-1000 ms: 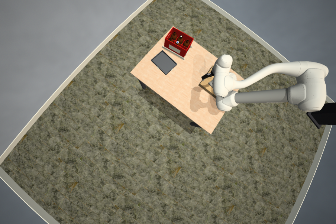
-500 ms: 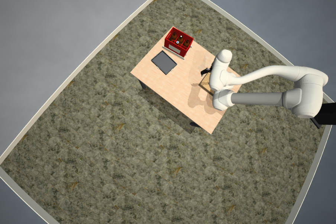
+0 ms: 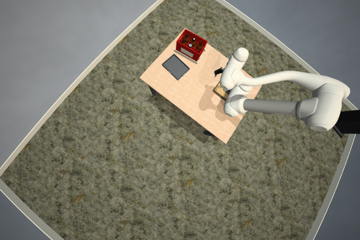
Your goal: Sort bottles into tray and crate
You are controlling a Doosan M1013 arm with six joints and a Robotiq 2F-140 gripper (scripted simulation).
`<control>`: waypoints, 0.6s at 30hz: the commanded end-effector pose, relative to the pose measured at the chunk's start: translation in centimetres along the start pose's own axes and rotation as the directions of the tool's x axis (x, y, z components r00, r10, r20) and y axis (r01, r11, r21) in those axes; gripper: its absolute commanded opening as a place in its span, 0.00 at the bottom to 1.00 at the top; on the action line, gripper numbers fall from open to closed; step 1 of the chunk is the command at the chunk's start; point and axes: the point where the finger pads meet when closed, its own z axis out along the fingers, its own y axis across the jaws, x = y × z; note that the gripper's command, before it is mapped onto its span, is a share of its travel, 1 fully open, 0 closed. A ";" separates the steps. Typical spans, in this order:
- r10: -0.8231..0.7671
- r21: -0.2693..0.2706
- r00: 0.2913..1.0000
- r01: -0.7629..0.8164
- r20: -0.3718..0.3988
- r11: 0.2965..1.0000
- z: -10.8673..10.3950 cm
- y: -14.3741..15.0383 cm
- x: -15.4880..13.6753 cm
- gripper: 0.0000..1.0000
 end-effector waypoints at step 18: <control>0.216 -0.044 0.976 -0.216 -0.018 0.975 0.2 1.4 -5.6 1.00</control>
